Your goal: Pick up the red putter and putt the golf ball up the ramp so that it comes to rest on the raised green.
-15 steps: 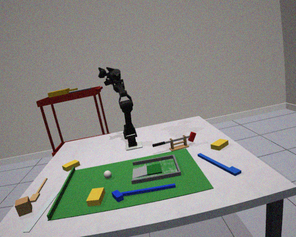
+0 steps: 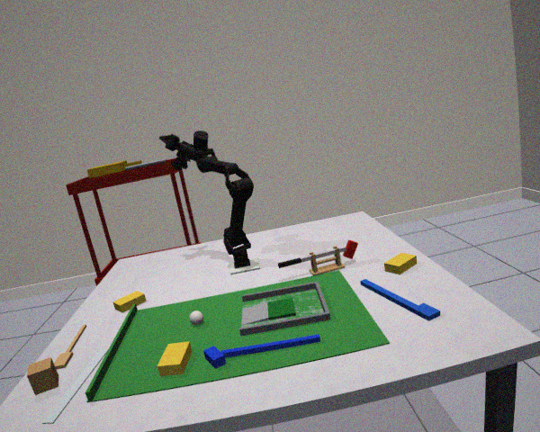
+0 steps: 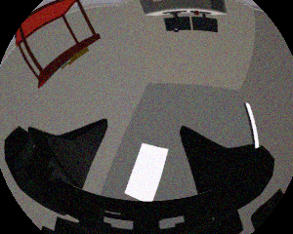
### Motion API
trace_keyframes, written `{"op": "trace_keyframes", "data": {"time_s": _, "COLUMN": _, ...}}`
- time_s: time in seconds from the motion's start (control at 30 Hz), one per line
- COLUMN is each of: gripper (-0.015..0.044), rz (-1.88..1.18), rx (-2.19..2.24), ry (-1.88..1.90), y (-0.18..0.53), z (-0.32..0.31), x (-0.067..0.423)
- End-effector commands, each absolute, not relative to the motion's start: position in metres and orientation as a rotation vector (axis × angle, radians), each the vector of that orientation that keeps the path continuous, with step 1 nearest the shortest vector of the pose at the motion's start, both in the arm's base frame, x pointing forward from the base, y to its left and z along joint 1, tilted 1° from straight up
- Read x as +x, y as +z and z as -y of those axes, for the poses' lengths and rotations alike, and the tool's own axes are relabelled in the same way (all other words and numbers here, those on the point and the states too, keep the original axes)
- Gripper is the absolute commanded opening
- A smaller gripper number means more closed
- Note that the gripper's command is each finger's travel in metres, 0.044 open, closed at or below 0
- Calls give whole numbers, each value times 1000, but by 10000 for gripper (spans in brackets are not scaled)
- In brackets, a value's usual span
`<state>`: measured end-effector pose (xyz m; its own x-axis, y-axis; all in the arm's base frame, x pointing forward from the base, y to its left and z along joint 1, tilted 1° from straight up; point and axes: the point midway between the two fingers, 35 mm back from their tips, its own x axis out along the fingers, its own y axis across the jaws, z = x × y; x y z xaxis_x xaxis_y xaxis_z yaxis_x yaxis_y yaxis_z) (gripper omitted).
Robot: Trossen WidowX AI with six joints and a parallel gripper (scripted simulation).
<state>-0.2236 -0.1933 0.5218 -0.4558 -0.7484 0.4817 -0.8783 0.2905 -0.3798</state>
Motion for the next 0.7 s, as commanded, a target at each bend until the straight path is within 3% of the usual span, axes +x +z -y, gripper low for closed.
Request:
{"op": "trace_keyframes", "data": {"time_s": 0.0, "gripper": 440, "rz": 2353, "rx": 1726, "ry": 1069, "y": 502, "z": 235, "x": -206}}
{"op": "trace_keyframes", "data": {"time_s": 0.37, "gripper": 440, "rz": 2309, "rx": 2392, "ry": 1340, "y": 446, "z": 334, "x": -101}}
{"op": "trace_keyframes", "data": {"time_s": 0.67, "gripper": 440, "rz": 2282, "rx": 3046, "ry": 1365, "y": 389, "z": 366, "x": 29}}
